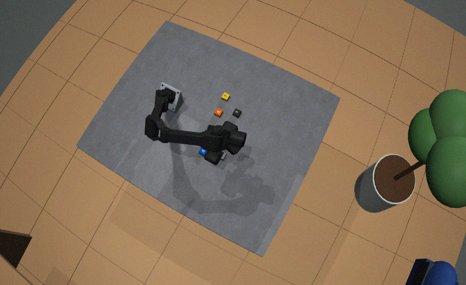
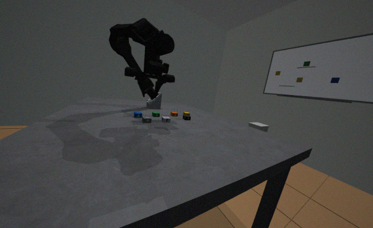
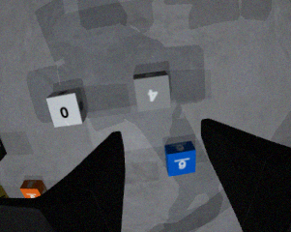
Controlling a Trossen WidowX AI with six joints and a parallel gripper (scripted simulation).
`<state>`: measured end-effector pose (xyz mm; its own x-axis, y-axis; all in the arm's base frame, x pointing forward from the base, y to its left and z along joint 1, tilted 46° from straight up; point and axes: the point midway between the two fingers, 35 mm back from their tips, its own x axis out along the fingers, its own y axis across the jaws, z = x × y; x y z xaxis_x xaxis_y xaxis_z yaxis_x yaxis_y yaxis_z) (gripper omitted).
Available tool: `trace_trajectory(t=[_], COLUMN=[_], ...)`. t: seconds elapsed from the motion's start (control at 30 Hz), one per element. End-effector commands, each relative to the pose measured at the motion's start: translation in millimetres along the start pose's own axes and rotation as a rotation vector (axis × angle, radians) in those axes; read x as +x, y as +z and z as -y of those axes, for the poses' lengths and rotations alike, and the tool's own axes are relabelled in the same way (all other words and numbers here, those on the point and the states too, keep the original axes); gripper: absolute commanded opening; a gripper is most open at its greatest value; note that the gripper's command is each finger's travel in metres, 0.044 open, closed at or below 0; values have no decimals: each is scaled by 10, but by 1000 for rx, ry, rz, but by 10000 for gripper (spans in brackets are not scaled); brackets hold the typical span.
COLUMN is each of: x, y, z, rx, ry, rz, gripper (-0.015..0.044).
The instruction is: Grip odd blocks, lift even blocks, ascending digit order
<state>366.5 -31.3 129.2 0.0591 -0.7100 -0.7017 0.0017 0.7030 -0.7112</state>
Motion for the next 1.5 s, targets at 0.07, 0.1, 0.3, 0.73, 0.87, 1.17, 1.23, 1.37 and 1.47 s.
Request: trace_trajectory(t=[0.07,0.1,0.3,0.73,0.87,1.17,1.23,1.37,1.47], x=[591,591,633,846,911,952,952,952,952], y=[-72,-72,-71,-75,-79,-82,-82,-82,-82], z=[64,64,64,68,71,73,73,73,73], rx=[-5,-5,-5,-4,-4,-4,-4,-4,-4], ry=[-14,-14,-14,-15,-16,-16,-16,-16,-16], rz=[-24,-24,-24,-24,-24,-24,-24,-24,-24], gripper=[356,383,400,400,400,269,216,120,120])
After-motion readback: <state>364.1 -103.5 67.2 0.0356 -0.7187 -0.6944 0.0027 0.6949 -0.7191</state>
